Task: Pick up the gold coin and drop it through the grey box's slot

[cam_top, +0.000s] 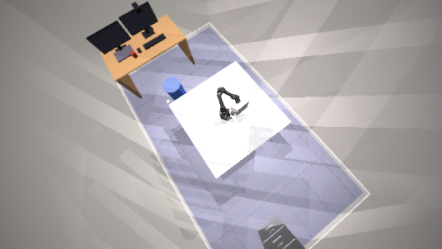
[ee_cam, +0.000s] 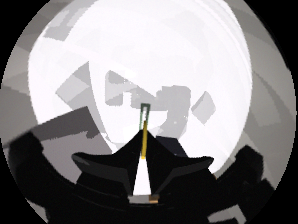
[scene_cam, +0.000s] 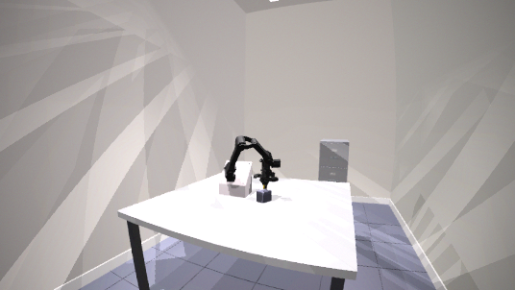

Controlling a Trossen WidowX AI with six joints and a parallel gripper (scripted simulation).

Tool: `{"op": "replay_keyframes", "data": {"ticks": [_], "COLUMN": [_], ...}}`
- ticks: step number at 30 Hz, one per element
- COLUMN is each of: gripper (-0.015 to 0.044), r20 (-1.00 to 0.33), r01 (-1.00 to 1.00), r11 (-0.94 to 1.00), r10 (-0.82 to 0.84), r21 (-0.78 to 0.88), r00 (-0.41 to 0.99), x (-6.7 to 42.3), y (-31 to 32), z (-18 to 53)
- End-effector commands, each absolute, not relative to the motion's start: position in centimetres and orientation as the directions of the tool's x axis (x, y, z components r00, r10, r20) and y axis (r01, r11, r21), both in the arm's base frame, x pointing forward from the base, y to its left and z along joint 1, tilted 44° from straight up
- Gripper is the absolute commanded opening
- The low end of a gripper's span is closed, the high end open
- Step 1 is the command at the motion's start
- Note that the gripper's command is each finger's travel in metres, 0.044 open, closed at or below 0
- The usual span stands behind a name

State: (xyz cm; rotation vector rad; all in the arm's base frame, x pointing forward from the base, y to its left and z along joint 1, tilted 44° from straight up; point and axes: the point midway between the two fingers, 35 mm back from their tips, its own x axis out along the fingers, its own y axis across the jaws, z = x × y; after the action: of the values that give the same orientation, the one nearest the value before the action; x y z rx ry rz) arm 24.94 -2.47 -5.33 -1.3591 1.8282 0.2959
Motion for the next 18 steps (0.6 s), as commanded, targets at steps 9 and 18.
{"op": "replay_keyframes", "data": {"ticks": [9,18], "gripper": [0.0,0.0], "r20": [-0.726,-0.723], "r01": [-0.875,-0.875], "r11": [0.392,0.392], "r10": [-0.684,-0.687], "r21": [-0.282,-0.285], "r00": [-0.072,-0.072], "x": [25.4,25.3], "y": [-0.2,1.0], "z": [-3.0,-1.5]}}
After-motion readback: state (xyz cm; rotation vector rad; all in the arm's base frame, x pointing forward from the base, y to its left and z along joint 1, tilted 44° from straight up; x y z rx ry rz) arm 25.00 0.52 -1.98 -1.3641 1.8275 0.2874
